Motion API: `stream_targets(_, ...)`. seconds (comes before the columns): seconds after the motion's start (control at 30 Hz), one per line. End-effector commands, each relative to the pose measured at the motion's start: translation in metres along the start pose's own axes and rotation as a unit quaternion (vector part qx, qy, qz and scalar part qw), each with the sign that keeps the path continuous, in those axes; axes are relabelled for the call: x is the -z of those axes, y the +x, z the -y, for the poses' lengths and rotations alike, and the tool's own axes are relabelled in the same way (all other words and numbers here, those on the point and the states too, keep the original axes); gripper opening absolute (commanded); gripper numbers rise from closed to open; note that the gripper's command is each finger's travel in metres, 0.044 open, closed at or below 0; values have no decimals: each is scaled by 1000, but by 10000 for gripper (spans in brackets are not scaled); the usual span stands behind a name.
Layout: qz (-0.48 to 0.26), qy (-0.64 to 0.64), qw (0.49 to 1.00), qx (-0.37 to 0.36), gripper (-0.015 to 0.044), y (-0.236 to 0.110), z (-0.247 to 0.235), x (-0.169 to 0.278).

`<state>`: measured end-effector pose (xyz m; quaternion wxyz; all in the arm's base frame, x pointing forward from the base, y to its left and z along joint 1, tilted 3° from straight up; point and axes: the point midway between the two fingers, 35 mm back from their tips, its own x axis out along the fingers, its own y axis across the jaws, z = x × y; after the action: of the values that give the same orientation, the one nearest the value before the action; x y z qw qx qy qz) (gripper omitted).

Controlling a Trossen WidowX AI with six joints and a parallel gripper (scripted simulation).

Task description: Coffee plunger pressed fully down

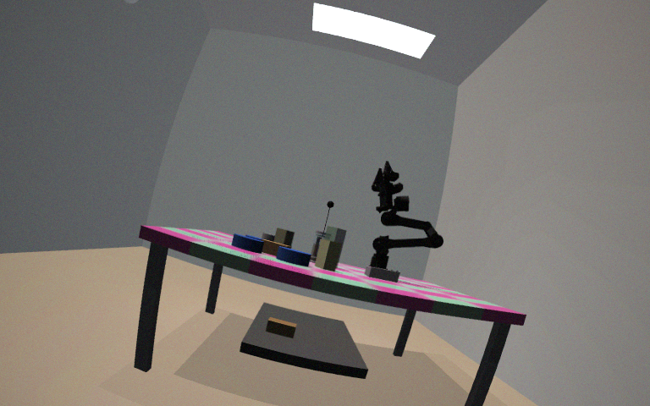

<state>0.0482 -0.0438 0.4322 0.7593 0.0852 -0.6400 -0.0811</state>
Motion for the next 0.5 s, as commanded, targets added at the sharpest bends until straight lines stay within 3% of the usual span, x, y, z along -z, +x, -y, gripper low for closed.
stream_targets(0.0,-6,-2,1000,3,426,2,1,2)
stream_targets(0.1,-58,-18,998,23,440,14,7,22)
stream_targets(0.23,-188,-60,978,69,440,32,21,70)
stream_targets(0.47,-441,-143,876,129,440,23,49,143)
